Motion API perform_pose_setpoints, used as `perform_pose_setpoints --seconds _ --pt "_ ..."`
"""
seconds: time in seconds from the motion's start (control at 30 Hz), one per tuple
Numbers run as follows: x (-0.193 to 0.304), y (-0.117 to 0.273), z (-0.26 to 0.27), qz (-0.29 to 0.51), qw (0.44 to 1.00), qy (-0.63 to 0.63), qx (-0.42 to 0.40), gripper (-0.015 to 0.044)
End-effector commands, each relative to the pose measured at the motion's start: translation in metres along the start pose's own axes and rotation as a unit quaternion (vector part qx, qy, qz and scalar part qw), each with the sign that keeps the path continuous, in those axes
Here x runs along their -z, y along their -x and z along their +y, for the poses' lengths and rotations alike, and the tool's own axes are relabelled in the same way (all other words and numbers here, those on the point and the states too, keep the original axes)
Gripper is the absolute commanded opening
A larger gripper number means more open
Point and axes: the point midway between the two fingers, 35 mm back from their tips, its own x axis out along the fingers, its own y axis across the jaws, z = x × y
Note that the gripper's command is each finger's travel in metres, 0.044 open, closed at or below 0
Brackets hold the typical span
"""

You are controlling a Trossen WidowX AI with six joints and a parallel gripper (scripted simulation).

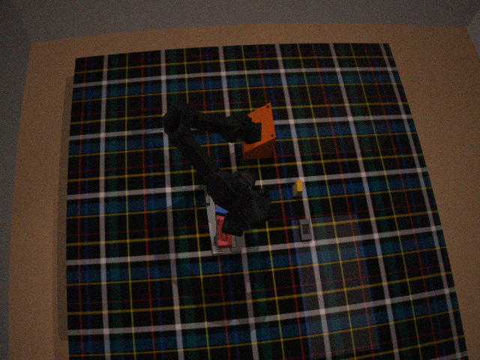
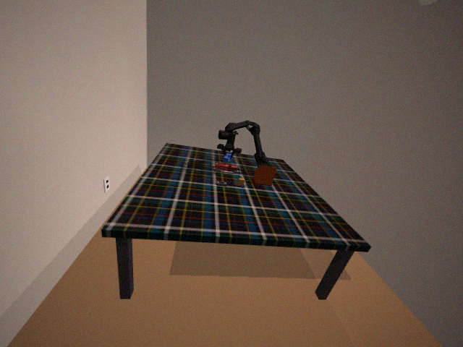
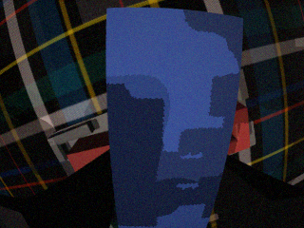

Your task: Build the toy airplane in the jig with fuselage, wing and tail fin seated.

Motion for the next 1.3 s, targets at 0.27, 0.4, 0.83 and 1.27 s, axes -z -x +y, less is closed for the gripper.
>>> perform_pose_setpoints --seconds 0.27,0.4,0.83,1.27 --pt "0.036 -0.01 0.014 0.006 0.994 0.108 0.003 0.0" --pt "0.046 -0.014 0.019 0.009 0.99 0.143 0.003 0.0" --pt "0.048 -0.014 0.02 0.01 0.989 0.149 0.003 0.0197" --pt "0.048 -0.014 0.02 0.01 0.989 0.149 0.003 0.0197"
